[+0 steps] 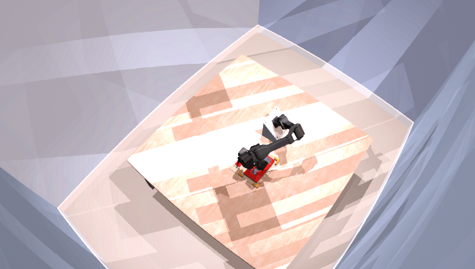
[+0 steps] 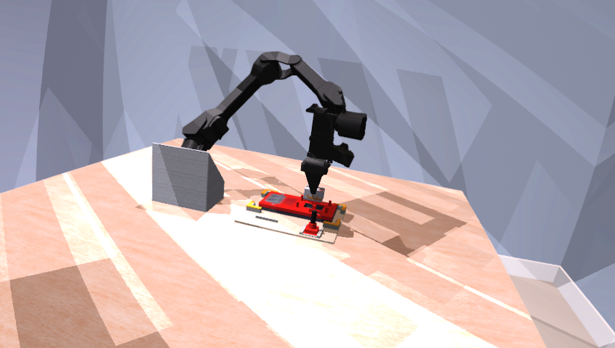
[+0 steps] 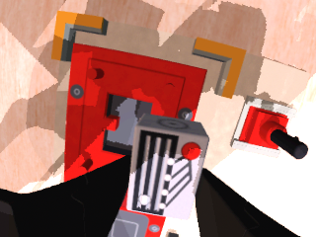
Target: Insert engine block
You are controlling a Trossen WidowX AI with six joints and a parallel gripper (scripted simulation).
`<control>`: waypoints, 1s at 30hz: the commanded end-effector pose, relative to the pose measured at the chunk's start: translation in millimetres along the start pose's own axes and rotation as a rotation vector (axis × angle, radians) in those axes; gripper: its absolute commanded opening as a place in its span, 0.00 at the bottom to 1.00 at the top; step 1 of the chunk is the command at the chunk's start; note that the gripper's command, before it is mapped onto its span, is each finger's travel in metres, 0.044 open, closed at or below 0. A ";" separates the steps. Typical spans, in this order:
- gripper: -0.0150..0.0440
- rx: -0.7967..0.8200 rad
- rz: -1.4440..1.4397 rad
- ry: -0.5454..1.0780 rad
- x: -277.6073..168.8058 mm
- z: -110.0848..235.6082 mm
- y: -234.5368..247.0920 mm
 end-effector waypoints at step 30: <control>0.52 0.025 -0.066 0.004 -1.5 -12.4 35.8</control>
Point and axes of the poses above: the point midway between the two fingers, 35 mm back from their tips, its own z axis back along the fingers, its own y axis across the jaws, x = y × z, the point moved 1 cm from there along z, back along the fingers, and after that the axes turned 3 degrees about -z, right-handed, at the moved point
